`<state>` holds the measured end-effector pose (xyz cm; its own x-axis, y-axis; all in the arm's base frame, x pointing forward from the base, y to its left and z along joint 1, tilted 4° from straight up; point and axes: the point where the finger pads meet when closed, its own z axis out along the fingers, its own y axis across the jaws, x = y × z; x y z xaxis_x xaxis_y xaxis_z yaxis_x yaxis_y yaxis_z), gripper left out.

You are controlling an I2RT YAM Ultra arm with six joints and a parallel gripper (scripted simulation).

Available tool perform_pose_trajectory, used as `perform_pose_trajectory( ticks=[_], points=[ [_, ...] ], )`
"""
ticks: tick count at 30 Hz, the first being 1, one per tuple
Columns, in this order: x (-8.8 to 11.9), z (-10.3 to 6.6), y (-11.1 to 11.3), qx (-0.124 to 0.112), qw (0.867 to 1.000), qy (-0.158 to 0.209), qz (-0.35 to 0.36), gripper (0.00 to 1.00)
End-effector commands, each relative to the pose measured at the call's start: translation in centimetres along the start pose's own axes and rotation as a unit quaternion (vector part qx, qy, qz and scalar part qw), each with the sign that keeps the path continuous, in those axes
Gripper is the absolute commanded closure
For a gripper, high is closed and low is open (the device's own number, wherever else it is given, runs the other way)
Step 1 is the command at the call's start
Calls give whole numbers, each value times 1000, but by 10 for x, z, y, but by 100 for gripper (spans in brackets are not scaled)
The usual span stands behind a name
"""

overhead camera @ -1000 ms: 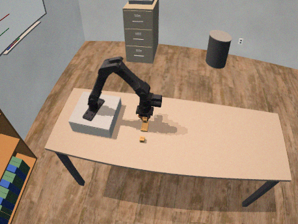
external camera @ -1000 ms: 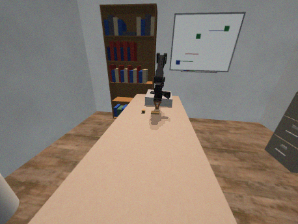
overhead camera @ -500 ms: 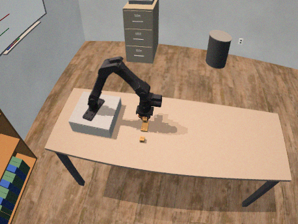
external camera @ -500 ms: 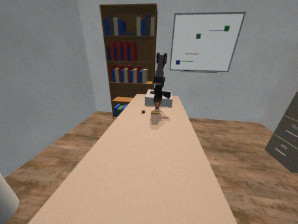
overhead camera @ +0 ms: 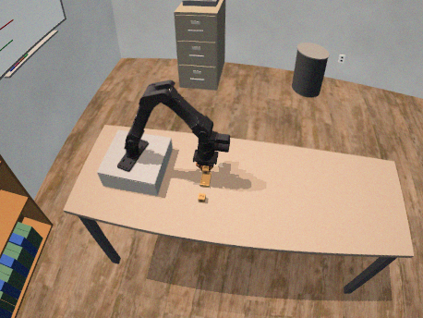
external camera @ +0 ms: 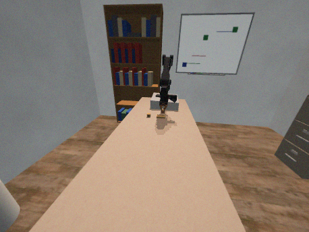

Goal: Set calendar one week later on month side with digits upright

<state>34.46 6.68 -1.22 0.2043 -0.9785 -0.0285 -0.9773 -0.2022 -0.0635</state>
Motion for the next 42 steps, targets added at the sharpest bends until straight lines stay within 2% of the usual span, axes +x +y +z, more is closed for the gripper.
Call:
perform_pose_trajectory(
  ticks=[1,23,42],
  points=[
    [-1,-3,-2,5,1000,-3,0,74],
    [-1,1,-2,5,1000,-3,0,74],
    [-1,15,-2,5,1000,-3,0,74]
  ],
)
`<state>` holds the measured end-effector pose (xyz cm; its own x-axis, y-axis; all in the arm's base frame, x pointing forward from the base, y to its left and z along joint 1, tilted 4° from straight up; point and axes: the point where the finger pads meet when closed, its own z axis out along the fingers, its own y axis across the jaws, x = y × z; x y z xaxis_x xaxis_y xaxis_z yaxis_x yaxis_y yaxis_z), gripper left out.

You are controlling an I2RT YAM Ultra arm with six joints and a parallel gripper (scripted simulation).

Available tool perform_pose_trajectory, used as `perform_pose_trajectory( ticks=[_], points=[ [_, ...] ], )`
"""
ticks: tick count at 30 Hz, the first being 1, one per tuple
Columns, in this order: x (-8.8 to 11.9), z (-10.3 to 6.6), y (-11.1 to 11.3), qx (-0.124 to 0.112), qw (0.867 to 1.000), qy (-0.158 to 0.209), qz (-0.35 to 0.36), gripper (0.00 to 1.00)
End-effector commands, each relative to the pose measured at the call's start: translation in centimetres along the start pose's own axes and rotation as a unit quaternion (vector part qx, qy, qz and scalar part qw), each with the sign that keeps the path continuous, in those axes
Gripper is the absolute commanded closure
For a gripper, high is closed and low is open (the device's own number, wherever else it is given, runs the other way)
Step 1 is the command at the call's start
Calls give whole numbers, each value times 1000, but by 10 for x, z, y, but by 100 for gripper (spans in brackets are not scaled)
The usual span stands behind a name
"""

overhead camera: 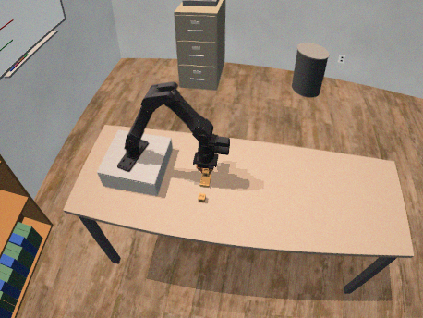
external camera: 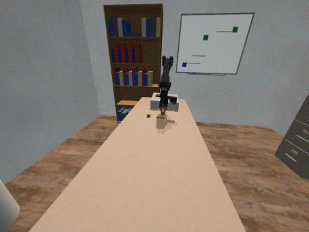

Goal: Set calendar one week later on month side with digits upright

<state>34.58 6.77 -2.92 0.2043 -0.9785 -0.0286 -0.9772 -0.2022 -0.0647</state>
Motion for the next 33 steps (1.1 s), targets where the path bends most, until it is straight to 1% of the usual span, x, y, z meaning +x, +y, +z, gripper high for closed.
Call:
perform_pose_trajectory(
  ticks=[1,12,33],
  points=[
    [-1,-1,-2,4,1000,-3,0,74],
    [-1,4,-2,4,1000,-3,0,74],
    [-1,5,-2,4,1000,-3,0,74]
  ],
)
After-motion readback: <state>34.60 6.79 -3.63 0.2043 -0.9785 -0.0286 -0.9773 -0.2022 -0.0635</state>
